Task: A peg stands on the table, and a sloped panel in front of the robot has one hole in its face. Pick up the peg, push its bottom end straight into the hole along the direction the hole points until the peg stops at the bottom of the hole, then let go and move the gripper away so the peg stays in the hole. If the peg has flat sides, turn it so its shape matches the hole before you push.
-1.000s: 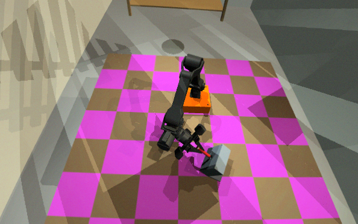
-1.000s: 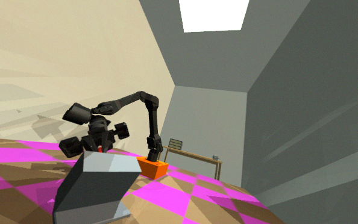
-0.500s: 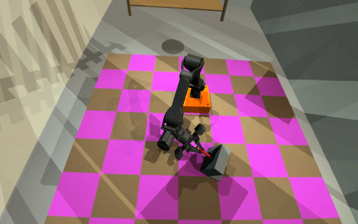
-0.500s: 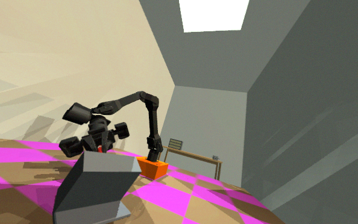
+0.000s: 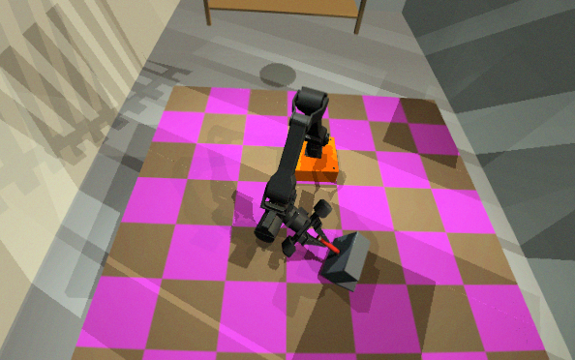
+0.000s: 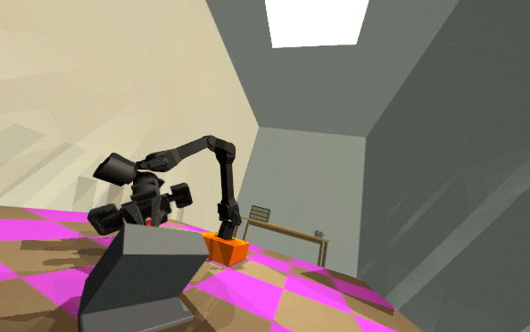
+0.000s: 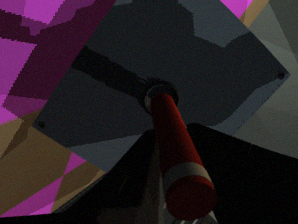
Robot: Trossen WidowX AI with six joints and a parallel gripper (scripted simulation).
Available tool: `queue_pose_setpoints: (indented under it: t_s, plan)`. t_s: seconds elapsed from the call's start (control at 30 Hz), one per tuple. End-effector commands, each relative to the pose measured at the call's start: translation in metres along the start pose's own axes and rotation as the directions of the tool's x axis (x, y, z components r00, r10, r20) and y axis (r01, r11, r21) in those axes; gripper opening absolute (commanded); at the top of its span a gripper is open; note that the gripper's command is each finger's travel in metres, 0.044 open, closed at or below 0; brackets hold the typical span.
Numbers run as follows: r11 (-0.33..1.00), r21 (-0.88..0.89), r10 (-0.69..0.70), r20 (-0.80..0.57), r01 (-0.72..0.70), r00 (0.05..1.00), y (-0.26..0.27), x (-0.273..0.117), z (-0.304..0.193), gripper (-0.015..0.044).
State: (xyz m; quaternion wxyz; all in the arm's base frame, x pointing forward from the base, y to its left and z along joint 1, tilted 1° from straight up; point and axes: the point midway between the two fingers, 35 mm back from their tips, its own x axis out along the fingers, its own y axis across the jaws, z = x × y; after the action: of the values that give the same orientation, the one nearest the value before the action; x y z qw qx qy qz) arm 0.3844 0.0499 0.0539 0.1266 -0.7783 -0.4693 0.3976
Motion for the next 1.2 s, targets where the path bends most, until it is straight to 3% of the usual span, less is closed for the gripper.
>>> queue_pose_setpoints:
  t_s: [0.0,1.17]
  plan:
    - [1.000,0.008,-0.001,0.002,0.001,1.000,0.000,0.003,0.002,0.0000]
    - [1.000,0.008,-0.002,0.001,0.002,1.000,0.000,0.026,0.003,0.0000]
